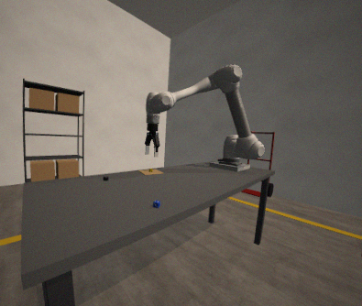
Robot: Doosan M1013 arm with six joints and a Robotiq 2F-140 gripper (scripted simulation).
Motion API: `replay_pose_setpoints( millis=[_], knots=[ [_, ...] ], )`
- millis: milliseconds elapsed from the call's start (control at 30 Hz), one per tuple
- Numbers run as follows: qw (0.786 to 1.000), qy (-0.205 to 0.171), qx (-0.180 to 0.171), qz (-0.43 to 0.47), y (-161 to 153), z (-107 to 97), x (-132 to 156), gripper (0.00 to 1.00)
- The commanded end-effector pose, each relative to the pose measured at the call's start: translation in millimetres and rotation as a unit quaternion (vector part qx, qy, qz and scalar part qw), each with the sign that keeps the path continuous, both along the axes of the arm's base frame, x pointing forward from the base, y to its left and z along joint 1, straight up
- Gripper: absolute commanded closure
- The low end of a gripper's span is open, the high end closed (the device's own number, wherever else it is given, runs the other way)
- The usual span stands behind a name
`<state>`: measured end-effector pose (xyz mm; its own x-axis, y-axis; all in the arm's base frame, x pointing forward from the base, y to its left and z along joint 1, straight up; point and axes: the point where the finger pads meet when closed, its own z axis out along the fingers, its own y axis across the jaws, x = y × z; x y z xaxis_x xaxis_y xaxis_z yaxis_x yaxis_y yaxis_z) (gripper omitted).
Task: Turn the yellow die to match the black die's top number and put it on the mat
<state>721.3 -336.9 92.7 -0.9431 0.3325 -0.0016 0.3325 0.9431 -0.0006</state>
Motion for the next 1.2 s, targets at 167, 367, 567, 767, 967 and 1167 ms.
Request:
replay_pose_setpoints(
  millis=[167,367,567,767,967,1167],
  knots=[
    [0.986,-0.001,0.001,0.167,0,-3,0,0.00],
    [0.960,-0.001,0.000,0.279,0,-4,0,0.00],
    [0.924,-0.001,0.000,0.382,0,-6,0,0.00],
    [0.879,-0.001,0.000,0.477,0,-8,0,0.00],
    [0.817,0.000,0.000,0.577,0,-10,0,0.00],
    [0.763,0.000,-0.001,0.646,0,-11,0,0.00]
  ],
)
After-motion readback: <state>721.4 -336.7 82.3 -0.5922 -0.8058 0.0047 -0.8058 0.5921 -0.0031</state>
